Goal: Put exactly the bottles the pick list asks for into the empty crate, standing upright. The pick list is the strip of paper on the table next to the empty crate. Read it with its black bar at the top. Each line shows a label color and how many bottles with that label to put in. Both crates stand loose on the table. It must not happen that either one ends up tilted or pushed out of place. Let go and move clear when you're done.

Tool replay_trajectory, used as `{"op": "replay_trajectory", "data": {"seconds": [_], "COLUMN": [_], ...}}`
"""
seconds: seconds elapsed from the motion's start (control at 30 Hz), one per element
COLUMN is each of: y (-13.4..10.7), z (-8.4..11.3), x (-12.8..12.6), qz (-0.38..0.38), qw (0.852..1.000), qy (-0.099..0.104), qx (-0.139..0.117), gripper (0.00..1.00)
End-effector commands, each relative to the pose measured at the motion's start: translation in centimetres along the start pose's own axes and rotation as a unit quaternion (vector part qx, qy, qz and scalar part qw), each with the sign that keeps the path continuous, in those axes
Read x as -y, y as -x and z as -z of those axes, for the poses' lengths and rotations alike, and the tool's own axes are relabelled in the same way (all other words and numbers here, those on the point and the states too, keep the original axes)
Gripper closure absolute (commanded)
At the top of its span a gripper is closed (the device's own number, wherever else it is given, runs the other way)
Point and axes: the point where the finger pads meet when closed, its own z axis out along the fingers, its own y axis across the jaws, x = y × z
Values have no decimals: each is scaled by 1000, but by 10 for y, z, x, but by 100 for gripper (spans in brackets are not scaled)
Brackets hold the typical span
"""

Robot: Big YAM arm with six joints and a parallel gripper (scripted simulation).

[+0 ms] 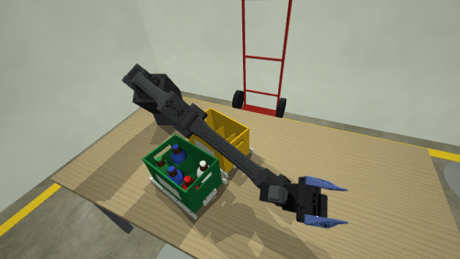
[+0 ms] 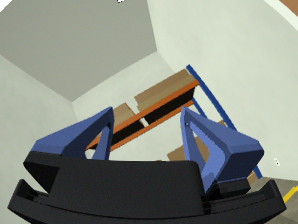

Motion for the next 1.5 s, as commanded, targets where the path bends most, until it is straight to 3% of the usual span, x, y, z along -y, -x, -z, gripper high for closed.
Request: {"op": "replay_trajectory", "data": {"seconds": [0.0,0.13,0.23,0.37,0.4,0.43,0.53,0.57,0.7,0.73,0.77,0.8,0.83,0.87,0.93,0.97,1.07,1.1,1.13,1.47], "y": [-19,-24,-14,-15,-31,-23,-35,-52,-63,-68,-94,-63,-67,-88,-88,-64,-78,-89,-107,-135], "z": [-8,-8,4,5,-7,-23,-25,-11,-14,-14,6,-29,-30,-13,-13,-20,-23,-30,-17,-17], "x": [-21,-25,8,9,-27,-29,-38,-41,-51,-54,-57,-60,-63,-67,-67,-34,-53,-84,-87,-117], "qz": [-5,-5,9,9,-27,-38,-57,-56,-46,-65,-85,-88,-95,-96,-96,-87,-117,-130,-130,-120], "qw": [1000,1000,1000,1000,1000,999,997,997,998,996,992,992,991,990,990,989,981,980,981,982], "qy": [4,5,-5,-4,-2,-8,-19,-18,-18,-24,-39,-35,-39,-40,-40,-56,-67,-58,-58,-56], "qx": [2,2,0,0,-9,-21,-42,-42,-42,-54,-90,-79,-88,-92,-92,-102,-136,-136,-135,-135], "gripper": [39,39,39,39,39,39,39,39,39,39,39,39,39,39,39,39,39,39,39,39]}}
